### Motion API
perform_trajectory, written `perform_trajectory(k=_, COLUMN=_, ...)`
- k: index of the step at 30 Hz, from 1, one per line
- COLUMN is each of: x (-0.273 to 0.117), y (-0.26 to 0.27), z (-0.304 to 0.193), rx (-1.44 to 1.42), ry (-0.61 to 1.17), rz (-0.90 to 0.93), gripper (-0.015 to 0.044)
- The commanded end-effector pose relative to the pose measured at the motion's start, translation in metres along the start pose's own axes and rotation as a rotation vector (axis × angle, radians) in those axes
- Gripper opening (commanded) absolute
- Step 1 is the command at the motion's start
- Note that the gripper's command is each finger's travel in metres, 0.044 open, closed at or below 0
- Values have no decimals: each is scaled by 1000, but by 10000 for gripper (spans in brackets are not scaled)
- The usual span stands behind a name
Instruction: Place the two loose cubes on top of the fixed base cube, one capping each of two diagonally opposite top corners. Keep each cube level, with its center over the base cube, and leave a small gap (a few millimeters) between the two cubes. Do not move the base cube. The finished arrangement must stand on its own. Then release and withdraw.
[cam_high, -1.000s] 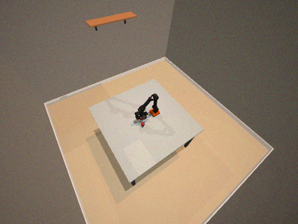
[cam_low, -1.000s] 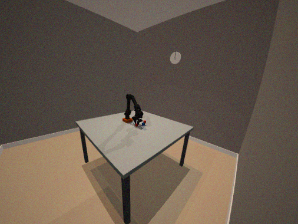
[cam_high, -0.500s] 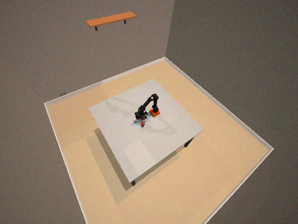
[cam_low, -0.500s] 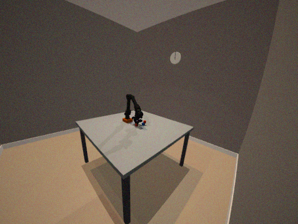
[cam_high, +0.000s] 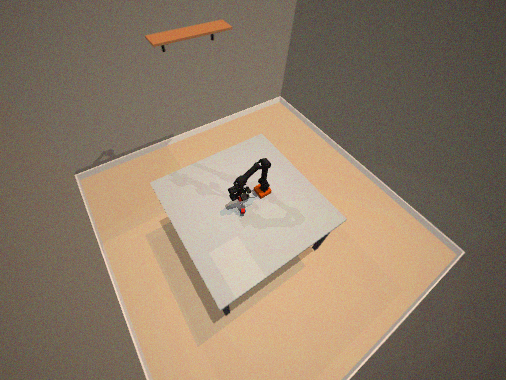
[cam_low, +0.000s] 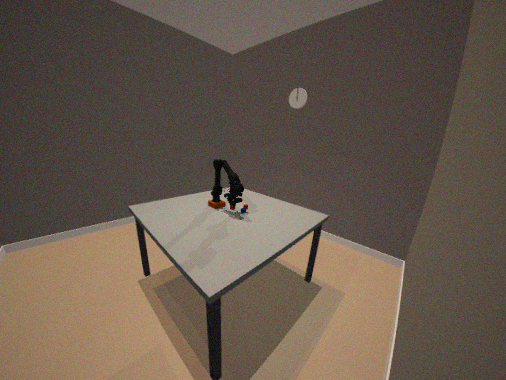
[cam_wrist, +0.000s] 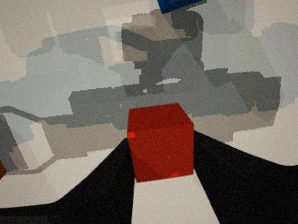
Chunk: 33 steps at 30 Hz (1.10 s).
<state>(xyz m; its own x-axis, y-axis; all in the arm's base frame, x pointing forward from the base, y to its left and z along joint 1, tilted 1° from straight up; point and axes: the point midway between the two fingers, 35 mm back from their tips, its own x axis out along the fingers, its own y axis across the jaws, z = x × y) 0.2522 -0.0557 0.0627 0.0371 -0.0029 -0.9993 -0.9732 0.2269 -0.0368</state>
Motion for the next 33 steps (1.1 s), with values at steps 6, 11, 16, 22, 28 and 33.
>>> perform_trajectory(k=6, x=-28, y=-1, z=0, rx=-4, ry=-1, rz=-9, gripper=105)
perform_trajectory(k=11, x=-44, y=1, z=0, rx=-4, ry=-1, rz=-9, gripper=105)
perform_trajectory(k=16, x=-61, y=4, z=0, rx=-4, ry=-1, rz=-9, gripper=105)
perform_trajectory(k=22, x=-65, y=3, z=4, rx=27, ry=-2, rz=-9, gripper=105)
perform_trajectory(k=28, x=-63, y=-4, z=20, rx=154, ry=-4, rz=-9, gripper=105)
perform_trajectory(k=33, x=-61, y=-9, z=35, rx=259, ry=-6, rz=-9, gripper=105)
